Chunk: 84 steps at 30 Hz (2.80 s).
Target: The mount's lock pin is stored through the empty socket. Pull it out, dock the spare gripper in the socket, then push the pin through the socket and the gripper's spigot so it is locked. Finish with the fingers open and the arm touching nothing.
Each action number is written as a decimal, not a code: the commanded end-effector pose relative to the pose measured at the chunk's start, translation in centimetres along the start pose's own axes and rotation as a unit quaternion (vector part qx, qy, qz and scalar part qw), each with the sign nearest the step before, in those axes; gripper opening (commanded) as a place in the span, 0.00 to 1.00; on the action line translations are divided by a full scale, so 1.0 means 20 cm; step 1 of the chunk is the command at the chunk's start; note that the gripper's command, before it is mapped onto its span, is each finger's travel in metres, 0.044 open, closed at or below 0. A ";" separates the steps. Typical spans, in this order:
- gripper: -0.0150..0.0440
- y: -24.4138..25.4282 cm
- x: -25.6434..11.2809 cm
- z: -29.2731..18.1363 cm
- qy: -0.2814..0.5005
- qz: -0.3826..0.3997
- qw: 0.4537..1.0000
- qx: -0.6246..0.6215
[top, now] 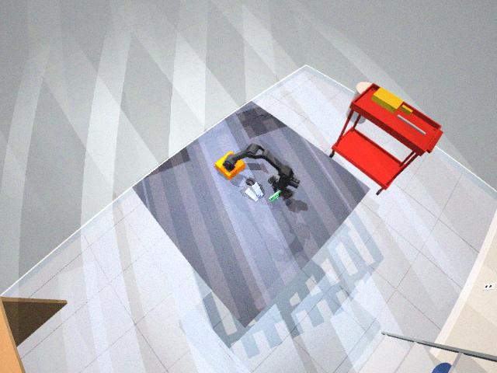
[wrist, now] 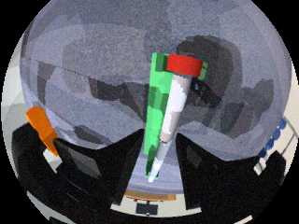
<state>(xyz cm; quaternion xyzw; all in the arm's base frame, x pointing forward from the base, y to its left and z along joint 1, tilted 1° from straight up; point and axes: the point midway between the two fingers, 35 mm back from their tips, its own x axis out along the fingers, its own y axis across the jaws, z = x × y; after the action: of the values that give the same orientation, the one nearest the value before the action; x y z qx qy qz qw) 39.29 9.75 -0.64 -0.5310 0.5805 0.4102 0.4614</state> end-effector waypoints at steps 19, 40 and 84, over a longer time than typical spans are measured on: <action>0.25 0.00 0.01 0.00 0.002 0.002 1.000 0.000; 0.25 0.00 -0.32 -0.09 0.002 0.002 1.000 0.000; 0.25 0.43 -0.40 -0.10 -0.001 -0.006 0.999 -0.044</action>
<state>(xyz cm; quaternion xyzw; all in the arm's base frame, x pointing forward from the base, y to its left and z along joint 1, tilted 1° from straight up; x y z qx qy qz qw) 31.52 10.53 7.52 -0.5543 0.5596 0.4310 0.4403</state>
